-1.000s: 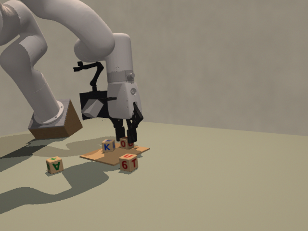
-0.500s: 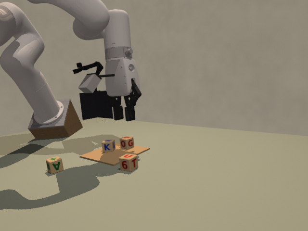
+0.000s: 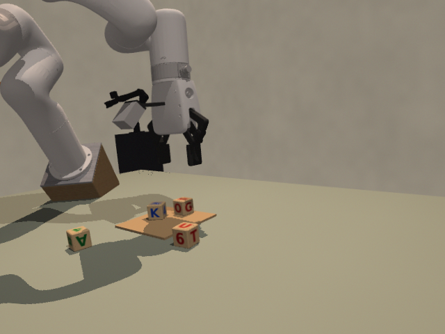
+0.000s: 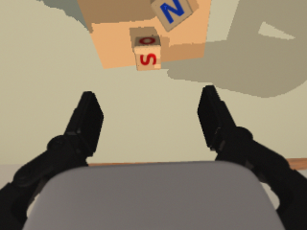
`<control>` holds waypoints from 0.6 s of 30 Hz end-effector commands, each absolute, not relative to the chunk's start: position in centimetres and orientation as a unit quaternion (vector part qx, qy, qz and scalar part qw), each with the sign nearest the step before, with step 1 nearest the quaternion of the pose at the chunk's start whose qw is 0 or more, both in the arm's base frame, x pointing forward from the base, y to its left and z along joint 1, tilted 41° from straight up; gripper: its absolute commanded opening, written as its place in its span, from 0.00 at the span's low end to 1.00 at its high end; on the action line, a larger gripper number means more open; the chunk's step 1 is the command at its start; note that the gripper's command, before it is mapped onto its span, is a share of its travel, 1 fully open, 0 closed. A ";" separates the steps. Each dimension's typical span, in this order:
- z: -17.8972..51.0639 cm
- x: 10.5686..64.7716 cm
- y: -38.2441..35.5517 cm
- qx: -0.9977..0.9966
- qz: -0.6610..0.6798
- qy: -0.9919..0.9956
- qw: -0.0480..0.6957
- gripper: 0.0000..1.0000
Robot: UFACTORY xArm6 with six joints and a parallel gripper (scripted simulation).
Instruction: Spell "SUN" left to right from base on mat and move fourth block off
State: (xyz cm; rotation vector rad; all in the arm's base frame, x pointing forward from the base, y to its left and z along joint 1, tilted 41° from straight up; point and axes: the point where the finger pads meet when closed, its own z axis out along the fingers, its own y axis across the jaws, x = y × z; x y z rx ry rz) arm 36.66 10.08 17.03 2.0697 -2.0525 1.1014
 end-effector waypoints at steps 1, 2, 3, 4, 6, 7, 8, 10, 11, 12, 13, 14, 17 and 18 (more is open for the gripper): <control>17.1 36.7 10.2 0.664 0.354 -0.659 0.011 1.00; 17.1 36.7 10.2 0.664 0.354 -0.659 0.011 1.00; 17.1 36.7 10.2 0.664 0.354 -0.659 0.011 1.00; 17.1 36.7 10.2 0.664 0.354 -0.659 0.011 1.00; 17.1 36.7 10.2 0.664 0.354 -0.659 0.011 1.00; 17.1 36.7 10.2 0.664 0.354 -0.659 0.011 1.00; 17.1 36.7 10.2 0.664 0.354 -0.659 0.011 1.00; 17.1 36.7 10.2 0.664 0.354 -0.659 0.011 1.00; 17.1 36.7 10.2 0.664 0.354 -0.659 0.011 1.00; 17.1 36.7 10.2 0.664 0.354 -0.659 0.011 1.00; 17.1 36.7 10.2 0.665 0.354 -0.658 0.011 1.00; 17.1 36.7 10.2 0.665 0.354 -0.657 0.012 1.00; 17.2 36.7 10.1 0.674 0.353 -0.649 0.016 1.00; 17.2 36.7 10.1 0.679 0.353 -0.643 0.019 1.00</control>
